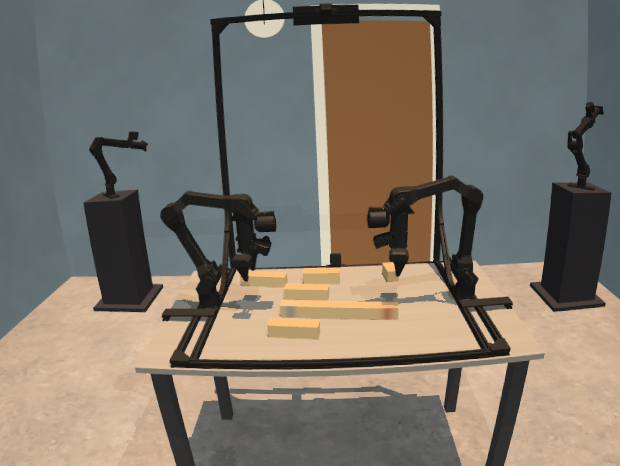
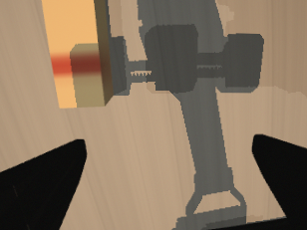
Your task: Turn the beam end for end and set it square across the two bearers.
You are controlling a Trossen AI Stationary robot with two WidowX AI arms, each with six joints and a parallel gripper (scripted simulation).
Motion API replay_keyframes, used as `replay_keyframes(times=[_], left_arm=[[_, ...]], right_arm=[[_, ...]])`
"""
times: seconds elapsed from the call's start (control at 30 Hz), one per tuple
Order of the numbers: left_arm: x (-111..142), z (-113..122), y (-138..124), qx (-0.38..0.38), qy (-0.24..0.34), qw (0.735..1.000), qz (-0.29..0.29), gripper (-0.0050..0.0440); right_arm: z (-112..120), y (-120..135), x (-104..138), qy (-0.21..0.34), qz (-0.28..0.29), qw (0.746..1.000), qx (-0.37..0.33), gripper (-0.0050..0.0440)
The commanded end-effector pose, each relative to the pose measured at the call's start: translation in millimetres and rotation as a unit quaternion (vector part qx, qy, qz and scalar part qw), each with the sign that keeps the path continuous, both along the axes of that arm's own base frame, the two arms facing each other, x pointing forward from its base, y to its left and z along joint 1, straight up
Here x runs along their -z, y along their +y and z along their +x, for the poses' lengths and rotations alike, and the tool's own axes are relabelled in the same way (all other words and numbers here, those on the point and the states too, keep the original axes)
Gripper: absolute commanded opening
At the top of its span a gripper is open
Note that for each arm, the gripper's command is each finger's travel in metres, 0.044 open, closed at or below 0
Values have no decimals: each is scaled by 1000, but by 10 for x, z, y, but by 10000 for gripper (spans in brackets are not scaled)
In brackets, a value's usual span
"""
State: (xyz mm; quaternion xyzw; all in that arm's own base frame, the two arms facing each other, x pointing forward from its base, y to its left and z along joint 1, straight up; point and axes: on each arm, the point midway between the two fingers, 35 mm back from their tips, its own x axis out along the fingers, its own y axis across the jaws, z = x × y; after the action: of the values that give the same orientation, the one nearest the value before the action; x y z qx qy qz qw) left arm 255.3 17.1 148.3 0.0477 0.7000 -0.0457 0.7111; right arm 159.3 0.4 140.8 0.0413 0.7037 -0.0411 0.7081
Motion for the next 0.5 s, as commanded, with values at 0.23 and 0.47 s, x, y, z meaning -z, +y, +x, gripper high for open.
replay_keyframes(times=[0.23,0.47], left_arm=[[7,-469,-98,-1,5,1000,0,440],[30,-737,-141,-4,6,1000,-1,440]], right_arm=[[6,-1,-4,-1,0,1000,1,440],[-4,-2,-3,1,0,1000,1,440]])
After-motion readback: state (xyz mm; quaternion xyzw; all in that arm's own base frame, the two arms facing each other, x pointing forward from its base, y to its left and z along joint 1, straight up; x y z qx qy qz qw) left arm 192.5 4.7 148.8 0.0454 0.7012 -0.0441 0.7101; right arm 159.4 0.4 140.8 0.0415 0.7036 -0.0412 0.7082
